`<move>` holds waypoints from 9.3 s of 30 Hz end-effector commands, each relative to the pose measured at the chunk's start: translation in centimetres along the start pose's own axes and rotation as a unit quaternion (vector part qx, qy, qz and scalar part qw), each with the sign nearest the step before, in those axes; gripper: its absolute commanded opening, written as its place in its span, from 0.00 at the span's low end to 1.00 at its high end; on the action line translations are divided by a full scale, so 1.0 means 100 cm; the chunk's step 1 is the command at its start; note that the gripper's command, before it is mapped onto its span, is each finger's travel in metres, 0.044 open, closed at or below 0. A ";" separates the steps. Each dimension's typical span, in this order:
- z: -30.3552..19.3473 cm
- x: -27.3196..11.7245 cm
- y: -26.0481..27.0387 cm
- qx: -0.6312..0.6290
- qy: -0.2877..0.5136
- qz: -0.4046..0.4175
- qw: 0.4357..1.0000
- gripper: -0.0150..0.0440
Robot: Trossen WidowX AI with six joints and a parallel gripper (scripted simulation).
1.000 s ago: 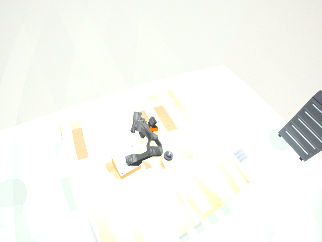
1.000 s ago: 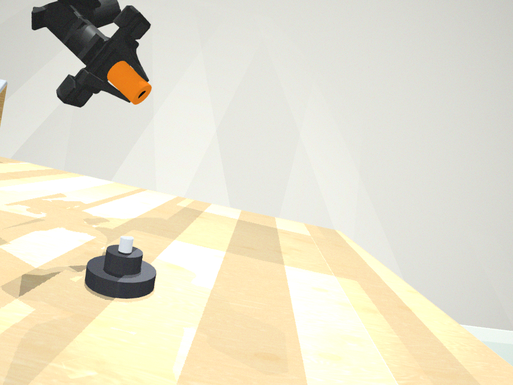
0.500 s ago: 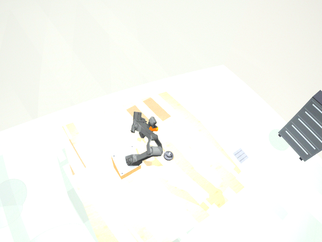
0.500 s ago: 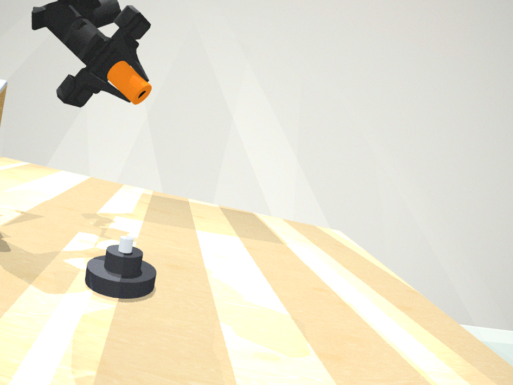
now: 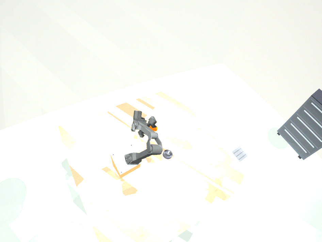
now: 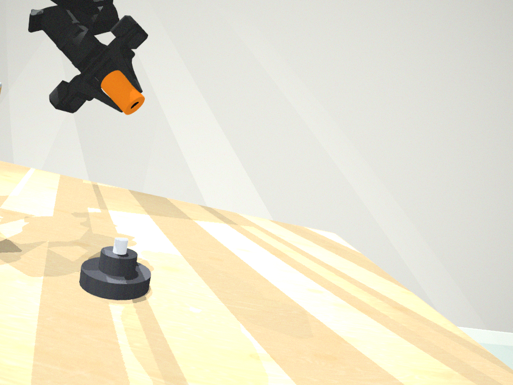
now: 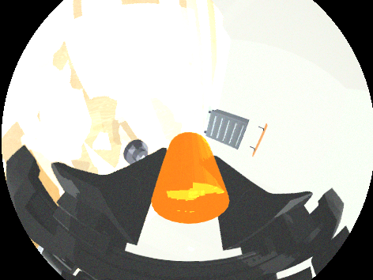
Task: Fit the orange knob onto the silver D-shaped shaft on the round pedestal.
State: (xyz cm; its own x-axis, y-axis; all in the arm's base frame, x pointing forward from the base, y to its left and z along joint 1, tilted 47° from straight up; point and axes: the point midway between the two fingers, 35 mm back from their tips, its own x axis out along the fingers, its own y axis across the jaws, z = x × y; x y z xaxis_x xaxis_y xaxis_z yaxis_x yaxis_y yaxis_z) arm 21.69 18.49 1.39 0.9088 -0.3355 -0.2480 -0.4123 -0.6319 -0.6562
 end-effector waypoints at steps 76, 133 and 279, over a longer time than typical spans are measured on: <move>0.008 0.147 0.152 0.016 0.003 0.470 0.882 0.61; 0.009 0.128 0.121 0.014 0.001 0.467 0.884 1.00; -0.124 0.155 0.034 0.014 -0.002 0.466 0.885 0.25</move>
State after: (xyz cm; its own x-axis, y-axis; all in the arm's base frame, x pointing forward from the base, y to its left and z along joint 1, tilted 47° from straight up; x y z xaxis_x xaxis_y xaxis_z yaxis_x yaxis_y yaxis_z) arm 33.38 3.17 3.46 0.1663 -0.6942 -0.7003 -0.9823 -0.0546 -0.1791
